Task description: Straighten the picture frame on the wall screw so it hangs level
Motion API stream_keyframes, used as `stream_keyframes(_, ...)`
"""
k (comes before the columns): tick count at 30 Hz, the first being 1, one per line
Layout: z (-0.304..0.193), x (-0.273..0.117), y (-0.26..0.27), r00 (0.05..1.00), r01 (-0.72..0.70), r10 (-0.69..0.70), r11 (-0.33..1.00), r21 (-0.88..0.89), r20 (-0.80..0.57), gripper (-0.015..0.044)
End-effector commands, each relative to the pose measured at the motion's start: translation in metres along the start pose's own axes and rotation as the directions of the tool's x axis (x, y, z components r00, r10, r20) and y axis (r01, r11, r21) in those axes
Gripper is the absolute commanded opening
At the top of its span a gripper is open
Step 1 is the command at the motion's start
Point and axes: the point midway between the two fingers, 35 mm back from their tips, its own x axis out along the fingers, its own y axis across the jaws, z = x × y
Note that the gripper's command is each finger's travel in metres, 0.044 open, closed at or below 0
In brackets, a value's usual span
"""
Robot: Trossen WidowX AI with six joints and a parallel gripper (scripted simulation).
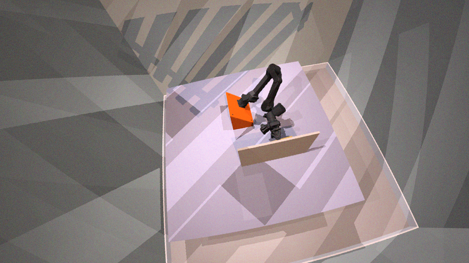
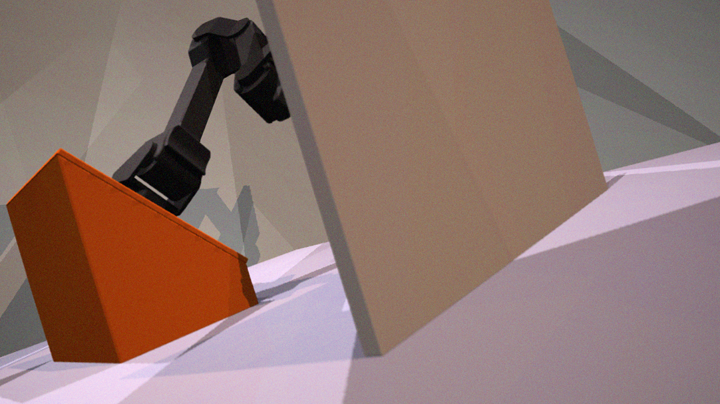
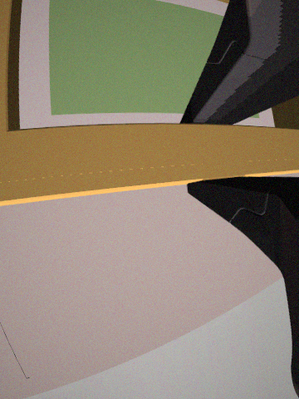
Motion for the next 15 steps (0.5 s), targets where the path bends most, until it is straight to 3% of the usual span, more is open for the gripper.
stream_keyframes(1,0.0001,0.0004,0.002,1.0,-0.014,0.014,1.0,-0.003,0.003,0.0)
stream_keyframes(15,-0.0004,0.0005,-0.0028,1.0,-0.004,0.004,1.0,0.0,-0.001,0.0)
